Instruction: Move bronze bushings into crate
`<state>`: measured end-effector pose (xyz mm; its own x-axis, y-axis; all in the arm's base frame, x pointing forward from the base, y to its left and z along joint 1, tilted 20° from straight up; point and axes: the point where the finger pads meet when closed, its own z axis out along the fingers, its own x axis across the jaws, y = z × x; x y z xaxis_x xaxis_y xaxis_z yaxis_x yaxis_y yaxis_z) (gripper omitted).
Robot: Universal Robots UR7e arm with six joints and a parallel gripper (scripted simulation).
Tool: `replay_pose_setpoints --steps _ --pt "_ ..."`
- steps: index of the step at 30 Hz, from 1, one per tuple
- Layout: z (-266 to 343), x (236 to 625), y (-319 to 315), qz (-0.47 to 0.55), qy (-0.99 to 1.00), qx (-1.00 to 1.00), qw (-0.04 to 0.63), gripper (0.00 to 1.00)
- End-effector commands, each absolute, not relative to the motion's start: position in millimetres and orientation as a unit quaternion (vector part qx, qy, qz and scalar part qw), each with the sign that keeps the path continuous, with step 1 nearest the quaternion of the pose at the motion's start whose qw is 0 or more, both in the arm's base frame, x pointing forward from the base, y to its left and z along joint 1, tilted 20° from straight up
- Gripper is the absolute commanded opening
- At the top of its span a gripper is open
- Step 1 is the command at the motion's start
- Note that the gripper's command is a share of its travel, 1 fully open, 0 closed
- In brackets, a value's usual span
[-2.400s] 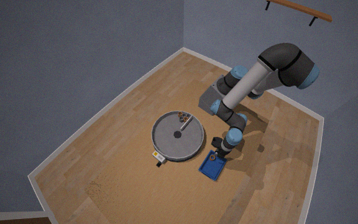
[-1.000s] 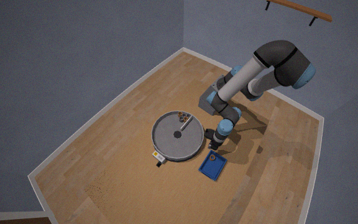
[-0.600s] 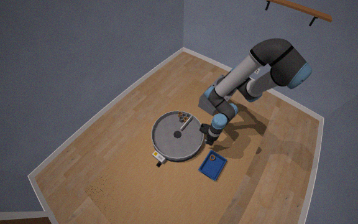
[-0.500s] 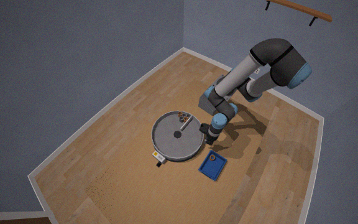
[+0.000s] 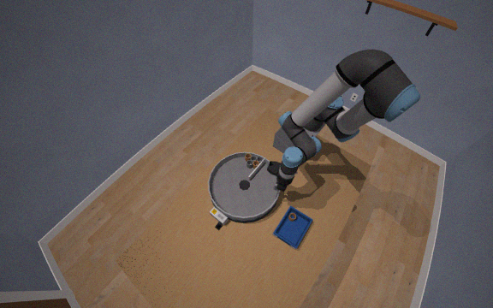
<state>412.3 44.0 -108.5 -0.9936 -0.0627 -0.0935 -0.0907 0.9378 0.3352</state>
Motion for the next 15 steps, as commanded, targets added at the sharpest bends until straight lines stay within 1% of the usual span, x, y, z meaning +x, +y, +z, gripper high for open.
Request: replay_pose_setpoints --steps 1,5,15 --pt "-112.6 408.0 34.5 0.172 0.984 -0.037 0.041 0.45" --pt "-129.9 388.9 -2.7 0.172 0.984 -0.031 0.04 0.45" --pt "-129.9 388.9 -2.7 0.172 0.984 -0.031 0.04 0.45"
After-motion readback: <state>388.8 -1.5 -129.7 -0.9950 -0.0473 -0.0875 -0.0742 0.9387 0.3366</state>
